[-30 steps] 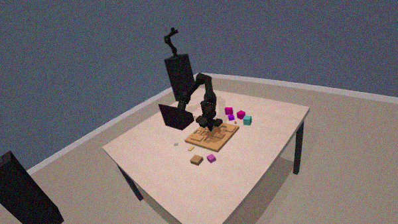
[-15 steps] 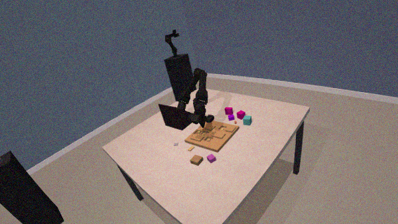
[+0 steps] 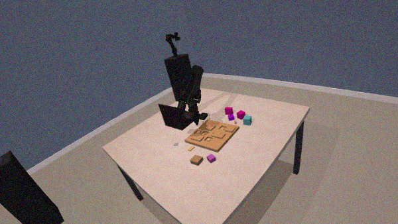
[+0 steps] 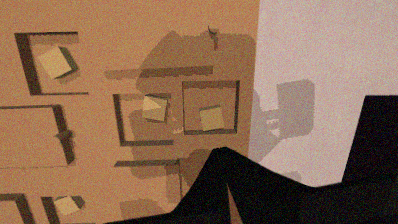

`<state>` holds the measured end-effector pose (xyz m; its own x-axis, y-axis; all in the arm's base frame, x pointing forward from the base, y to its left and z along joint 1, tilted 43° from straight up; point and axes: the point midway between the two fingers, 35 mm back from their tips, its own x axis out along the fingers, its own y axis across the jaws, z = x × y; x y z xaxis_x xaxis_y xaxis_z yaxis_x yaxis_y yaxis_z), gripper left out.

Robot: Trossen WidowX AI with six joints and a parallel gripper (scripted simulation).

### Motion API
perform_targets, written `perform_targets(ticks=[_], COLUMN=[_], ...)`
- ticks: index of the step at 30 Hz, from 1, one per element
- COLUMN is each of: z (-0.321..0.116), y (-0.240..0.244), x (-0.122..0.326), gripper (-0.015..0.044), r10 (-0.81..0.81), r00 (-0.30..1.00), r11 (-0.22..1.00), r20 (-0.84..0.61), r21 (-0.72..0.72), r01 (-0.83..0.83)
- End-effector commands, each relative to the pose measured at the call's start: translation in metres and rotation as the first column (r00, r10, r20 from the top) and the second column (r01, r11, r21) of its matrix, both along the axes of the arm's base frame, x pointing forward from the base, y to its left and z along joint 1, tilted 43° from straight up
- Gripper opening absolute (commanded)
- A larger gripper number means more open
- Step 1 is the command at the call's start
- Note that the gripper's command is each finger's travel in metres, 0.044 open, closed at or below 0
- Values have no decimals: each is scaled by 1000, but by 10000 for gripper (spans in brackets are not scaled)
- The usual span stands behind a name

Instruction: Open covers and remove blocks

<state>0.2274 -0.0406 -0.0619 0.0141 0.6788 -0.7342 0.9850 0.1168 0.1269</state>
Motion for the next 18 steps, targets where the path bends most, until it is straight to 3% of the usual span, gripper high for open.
perform_targets(ticks=[1, 18], z=[-2, -38], y=[2, 34], x=[-2, -2], gripper=[0, 0], r10=[6, 6], r00=[1000, 1000], r11=[1000, 1000], r20=[13, 13], r21=[-9, -6], r01=[-6, -6])
